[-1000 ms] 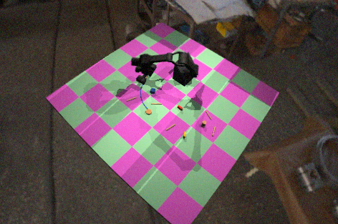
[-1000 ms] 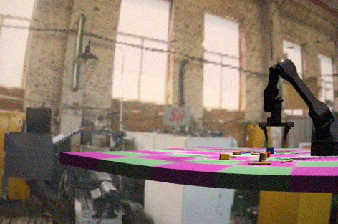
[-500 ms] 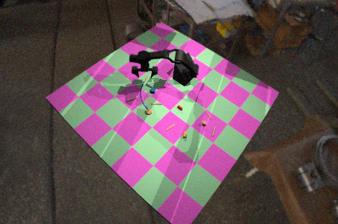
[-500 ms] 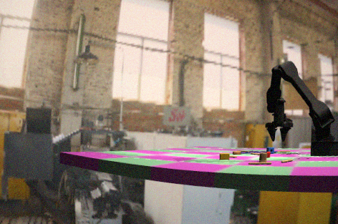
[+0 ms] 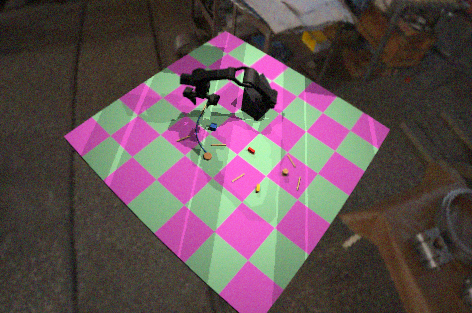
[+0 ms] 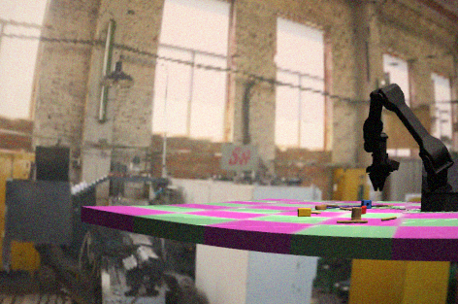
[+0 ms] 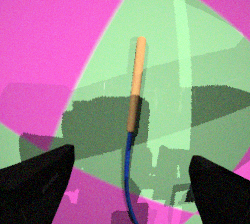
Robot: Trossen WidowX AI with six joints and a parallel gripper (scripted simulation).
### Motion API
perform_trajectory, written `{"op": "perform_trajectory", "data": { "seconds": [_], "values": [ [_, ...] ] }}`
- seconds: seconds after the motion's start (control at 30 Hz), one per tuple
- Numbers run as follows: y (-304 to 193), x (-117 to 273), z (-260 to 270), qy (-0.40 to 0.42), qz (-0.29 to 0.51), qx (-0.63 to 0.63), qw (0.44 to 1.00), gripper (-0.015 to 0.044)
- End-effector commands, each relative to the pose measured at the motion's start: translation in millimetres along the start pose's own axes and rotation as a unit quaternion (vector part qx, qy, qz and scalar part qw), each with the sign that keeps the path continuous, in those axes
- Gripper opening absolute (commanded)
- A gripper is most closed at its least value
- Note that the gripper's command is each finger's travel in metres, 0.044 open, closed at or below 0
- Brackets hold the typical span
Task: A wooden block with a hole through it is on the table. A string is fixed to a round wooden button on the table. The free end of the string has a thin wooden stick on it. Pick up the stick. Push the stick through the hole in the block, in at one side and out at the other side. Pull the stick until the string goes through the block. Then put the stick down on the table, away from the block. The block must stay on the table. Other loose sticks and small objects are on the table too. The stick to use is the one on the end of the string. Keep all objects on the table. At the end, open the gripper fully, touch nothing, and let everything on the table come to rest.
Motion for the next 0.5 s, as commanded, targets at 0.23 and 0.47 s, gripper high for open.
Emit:
{"op": "perform_trajectory", "data": {
  "seconds": [0.23, 0.47],
  "values": [
    [0.6, 0.4, -0.1, -0.001, -0.001, -0.003, 1.0, 0.012],
    [0.5, -1.3, 0.0, -0.001, -0.001, -0.003, 1.0, 0.012]
  ]
}}
Point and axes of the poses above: the point midway between the two fingers, 35 mm back from their tips, its own x axis back along the fingers, its own z axis across the jaws, y = z × x, the point moved 7 cm from there along x, back along the fingers, and after that the axes turned 6 degrees about x, right-handed, at the moved point
